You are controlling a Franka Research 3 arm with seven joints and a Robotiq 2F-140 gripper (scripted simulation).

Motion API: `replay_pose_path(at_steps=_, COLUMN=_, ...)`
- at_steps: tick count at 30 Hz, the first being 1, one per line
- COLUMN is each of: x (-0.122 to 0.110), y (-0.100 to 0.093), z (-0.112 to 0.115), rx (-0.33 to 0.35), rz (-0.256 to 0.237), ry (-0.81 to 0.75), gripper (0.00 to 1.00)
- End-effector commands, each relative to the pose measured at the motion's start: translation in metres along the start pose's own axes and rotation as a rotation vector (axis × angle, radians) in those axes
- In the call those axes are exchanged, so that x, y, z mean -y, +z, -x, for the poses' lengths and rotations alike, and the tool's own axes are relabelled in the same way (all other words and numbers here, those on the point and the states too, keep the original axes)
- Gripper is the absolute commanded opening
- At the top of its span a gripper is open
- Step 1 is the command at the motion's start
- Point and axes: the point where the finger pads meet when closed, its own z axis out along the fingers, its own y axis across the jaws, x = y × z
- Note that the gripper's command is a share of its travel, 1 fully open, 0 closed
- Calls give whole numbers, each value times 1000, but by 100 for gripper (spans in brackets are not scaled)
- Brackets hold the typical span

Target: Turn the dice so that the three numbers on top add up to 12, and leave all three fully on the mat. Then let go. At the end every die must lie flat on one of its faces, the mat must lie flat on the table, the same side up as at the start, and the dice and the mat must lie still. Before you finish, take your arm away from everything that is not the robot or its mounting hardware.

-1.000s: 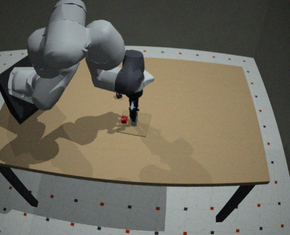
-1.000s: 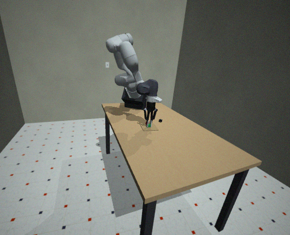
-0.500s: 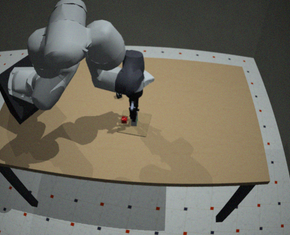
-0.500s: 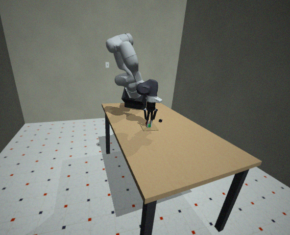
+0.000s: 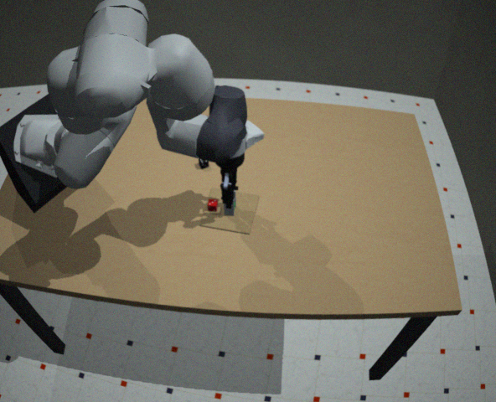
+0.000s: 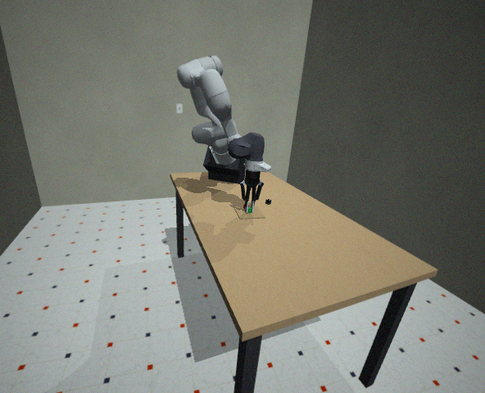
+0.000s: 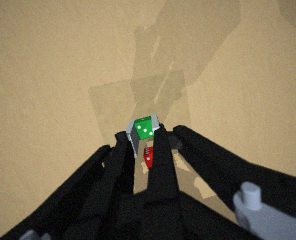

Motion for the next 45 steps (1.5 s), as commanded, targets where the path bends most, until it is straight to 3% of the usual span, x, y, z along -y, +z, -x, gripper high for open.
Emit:
replay_pose_path(at_steps=1, x=1, y=0, z=-1, rx=-3, rz=-3, ry=5, gripper=13)
replay_pose_path(at_steps=11, x=1, y=0, z=-1, rx=-3, rz=-3, ry=5, gripper=13)
replay_pose_path(at_steps=26, x=1, y=0, z=-1, rx=-3, rz=-3, ry=5, gripper=25)
replay_pose_path(at_steps=38, x=1, y=0, z=-1, rx=-3, rz=-3, ry=5, gripper=25)
replay_pose_path(at_steps=45, x=1, y=-14, z=-1, rx=-3, rz=-3, ry=5, gripper=25)
